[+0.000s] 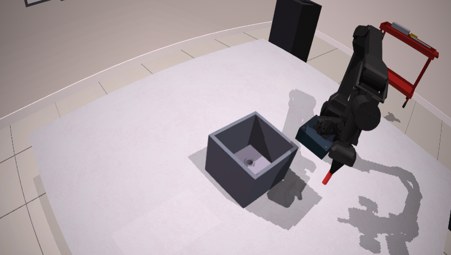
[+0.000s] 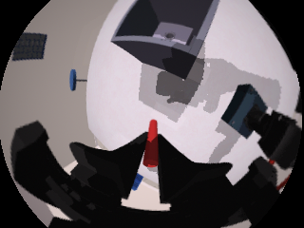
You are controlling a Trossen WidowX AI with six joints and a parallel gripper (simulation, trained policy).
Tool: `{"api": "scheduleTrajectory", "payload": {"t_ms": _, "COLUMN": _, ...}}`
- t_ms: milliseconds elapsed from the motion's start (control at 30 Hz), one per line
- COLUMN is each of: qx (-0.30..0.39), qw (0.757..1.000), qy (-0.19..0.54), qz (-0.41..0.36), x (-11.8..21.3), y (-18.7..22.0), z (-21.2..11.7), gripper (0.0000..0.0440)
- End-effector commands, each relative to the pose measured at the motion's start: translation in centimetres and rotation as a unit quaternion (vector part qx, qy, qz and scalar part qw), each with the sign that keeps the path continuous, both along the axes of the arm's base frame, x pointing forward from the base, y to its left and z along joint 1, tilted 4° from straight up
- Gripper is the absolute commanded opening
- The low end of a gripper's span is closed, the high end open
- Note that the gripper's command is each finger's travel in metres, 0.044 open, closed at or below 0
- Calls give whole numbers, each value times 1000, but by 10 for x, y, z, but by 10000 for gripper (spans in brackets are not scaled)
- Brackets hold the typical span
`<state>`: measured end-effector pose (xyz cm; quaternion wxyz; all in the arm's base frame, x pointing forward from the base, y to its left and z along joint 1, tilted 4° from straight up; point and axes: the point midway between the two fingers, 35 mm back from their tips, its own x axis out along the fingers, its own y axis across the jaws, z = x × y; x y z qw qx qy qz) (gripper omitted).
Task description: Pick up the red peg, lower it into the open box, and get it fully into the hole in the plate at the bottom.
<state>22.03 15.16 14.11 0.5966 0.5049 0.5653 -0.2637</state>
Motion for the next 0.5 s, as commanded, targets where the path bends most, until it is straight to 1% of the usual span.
{"api": "scheduleTrajectory", "payload": {"t_ms": 0, "qx": -4, "qw": 1000, "qy": -19, "qz": -3, "x": 8, "y": -8, "z": 14, "gripper": 0}}
{"api": "scheduleTrajectory", "payload": {"t_ms": 233, "qx": -24, "qw": 998, "qy": -45, "qz": -22, "x": 25, "y": -33, "z": 37, "gripper": 0}}
{"api": "scheduleTrajectory", "payload": {"t_ms": 467, "qx": -50, "qw": 997, "qy": -49, "qz": -45, "x": 38, "y": -62, "z": 46, "gripper": 0}}
